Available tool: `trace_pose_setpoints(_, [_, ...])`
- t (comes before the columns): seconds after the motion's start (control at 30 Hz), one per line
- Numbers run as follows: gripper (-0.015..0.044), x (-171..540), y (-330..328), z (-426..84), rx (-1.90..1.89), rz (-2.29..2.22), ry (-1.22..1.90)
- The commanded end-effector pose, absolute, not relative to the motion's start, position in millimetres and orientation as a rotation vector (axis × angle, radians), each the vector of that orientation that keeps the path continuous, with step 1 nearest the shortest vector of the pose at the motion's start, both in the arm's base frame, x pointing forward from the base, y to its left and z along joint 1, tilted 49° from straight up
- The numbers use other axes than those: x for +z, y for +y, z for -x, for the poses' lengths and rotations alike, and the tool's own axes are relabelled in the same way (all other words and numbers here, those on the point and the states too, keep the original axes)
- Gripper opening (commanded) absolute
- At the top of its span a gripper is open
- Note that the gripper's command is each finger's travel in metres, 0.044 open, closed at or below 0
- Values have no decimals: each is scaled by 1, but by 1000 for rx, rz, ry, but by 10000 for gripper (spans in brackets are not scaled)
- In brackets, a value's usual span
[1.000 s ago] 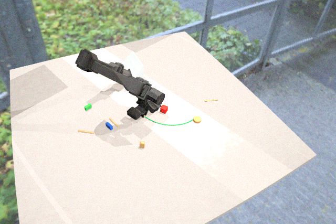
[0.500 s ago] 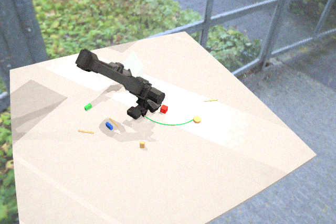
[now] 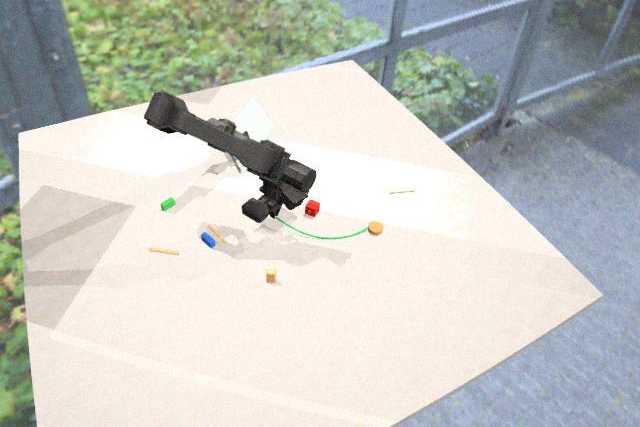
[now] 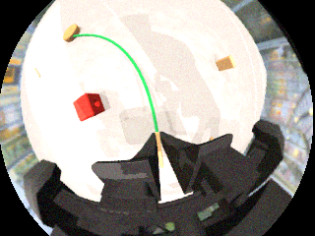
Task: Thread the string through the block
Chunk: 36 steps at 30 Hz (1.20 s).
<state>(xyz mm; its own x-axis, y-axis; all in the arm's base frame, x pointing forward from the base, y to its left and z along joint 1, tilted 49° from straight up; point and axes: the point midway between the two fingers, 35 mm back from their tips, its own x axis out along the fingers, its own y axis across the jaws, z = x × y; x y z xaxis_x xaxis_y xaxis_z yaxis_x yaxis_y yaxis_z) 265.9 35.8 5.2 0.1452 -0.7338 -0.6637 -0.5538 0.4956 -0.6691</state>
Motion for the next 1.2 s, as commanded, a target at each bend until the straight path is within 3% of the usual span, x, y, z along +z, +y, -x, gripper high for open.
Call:
trace_pose_setpoints(0.0, [0,10,42,-266,-183,1157,1518])
trace_pose_setpoints(1.17, [0,29,61,-260,-186,1163,1522])
